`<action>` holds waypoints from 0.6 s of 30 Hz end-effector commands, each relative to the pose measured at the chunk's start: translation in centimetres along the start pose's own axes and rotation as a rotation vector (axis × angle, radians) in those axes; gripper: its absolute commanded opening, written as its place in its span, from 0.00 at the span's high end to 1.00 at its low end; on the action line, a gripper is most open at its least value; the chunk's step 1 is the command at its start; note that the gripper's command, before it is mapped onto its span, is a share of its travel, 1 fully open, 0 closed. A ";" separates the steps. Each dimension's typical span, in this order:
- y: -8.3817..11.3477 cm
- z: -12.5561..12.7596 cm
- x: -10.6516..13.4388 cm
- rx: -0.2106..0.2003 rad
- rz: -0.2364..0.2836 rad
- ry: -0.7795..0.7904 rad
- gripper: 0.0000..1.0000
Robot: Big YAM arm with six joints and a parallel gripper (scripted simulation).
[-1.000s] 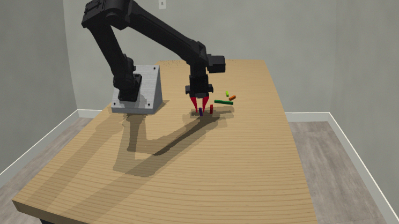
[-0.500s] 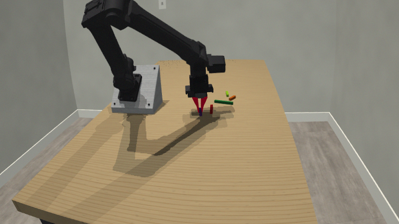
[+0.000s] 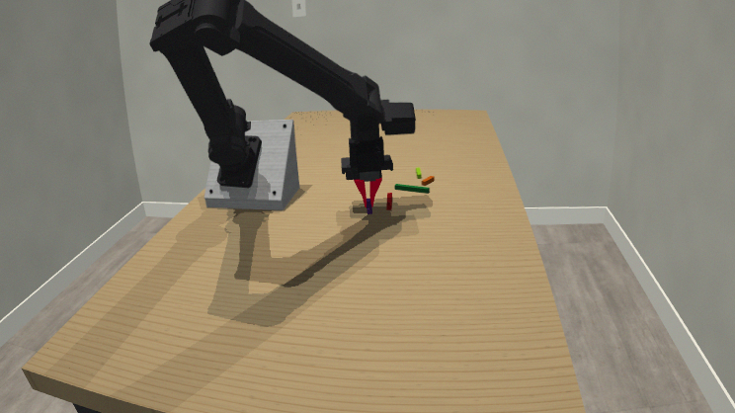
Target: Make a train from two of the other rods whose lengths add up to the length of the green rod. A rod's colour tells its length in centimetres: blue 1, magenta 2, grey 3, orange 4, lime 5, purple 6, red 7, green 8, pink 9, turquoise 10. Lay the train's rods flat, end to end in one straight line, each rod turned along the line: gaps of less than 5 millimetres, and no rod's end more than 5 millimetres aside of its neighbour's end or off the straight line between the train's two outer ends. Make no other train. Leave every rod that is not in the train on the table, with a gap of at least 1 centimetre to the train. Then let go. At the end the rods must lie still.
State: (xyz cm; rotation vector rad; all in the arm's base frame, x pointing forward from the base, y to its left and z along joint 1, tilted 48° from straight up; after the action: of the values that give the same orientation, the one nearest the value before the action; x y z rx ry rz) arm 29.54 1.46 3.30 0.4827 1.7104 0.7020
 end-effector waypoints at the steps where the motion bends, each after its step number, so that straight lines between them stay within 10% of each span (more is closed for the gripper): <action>1: -0.1 0.1 0.1 -0.009 -0.005 0.002 0.97; 10: 0.2 0.2 0.1 -0.016 -0.006 -0.002 0.97; 18: 4.8 1.4 -0.4 -0.047 0.001 -0.025 0.97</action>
State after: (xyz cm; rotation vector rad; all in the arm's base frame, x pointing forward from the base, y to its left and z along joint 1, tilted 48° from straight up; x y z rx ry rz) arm 28.75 2.64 3.96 0.4844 1.7460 0.7067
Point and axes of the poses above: the point where the finger pads meet when closed, its own y axis back along the fingers, its own z axis across the jaws, x = y × z, the point moved 10 cm from there along y, back along the fingers, and after that the axes turned 1 degree about -y, right-handed, at the moved point
